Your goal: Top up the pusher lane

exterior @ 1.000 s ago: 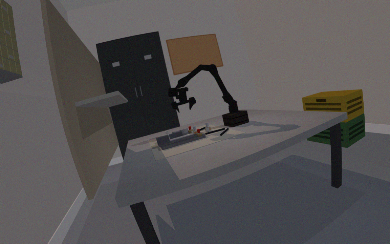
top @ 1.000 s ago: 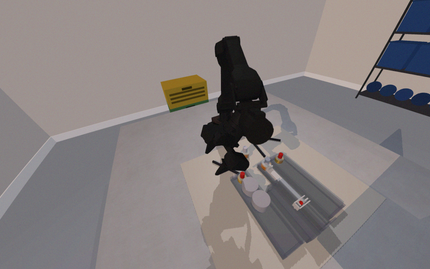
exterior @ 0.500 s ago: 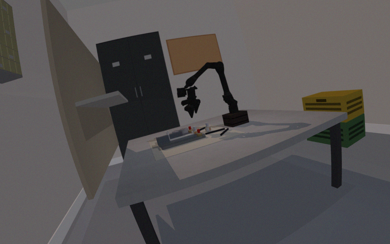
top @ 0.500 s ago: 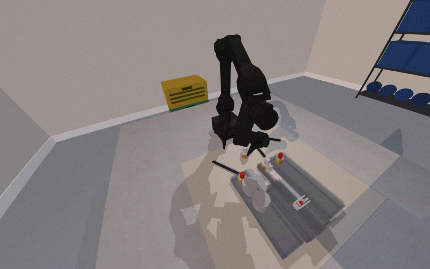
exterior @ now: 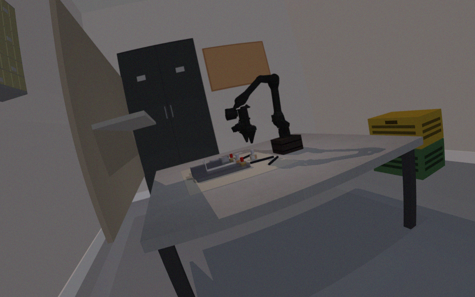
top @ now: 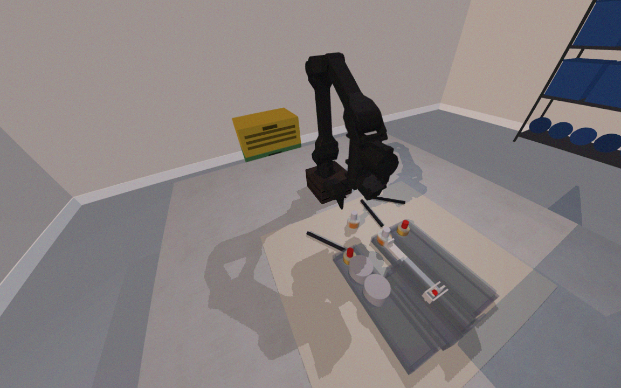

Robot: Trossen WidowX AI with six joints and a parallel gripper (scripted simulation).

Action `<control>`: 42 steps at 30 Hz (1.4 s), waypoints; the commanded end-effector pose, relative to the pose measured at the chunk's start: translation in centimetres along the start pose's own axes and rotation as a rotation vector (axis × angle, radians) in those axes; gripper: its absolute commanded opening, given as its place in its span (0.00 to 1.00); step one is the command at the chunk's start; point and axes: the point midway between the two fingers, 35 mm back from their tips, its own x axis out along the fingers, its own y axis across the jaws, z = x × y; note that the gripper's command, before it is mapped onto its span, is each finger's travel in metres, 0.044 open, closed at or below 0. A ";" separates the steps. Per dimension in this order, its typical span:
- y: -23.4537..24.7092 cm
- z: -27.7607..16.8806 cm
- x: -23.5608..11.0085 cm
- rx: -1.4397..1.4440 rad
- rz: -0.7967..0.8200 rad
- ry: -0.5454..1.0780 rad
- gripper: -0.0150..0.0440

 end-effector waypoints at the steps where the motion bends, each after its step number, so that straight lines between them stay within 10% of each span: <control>1: 0.5 -0.4 0.2 -0.037 0.019 0.007 1.00; 42: 0.7 -0.4 8.3 -0.037 0.019 0.008 1.00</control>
